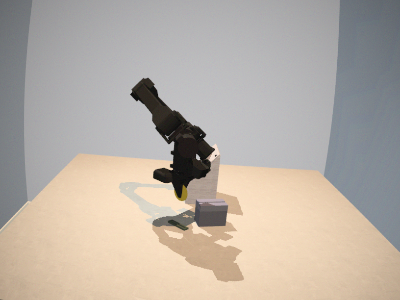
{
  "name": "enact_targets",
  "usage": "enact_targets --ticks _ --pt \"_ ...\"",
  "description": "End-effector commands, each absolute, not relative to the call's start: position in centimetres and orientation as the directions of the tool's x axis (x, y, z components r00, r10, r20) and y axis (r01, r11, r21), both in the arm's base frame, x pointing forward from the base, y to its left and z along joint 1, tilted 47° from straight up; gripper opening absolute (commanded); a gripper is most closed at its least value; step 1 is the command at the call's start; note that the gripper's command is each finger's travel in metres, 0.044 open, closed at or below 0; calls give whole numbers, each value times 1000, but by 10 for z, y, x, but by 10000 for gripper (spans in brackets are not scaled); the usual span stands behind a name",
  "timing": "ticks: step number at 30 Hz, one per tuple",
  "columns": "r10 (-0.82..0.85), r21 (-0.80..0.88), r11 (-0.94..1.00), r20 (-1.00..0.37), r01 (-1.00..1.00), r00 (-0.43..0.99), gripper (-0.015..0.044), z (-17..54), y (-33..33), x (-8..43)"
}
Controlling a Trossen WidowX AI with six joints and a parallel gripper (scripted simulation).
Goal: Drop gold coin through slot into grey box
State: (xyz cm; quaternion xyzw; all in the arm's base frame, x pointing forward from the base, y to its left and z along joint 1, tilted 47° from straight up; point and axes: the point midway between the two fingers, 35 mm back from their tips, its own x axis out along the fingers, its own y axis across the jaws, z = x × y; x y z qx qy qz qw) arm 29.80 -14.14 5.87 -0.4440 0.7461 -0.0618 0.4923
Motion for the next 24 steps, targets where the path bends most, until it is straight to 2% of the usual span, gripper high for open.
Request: enact_targets --ticks 1,13,24 --pt "-727 -514 578 -678 -634 -114 0 63 -139 300" --pt "-727 -268 388 -678 -882 -114 0 66 -142 301" --pt "-727 -5 159 -677 -987 -114 0 69 -144 302"
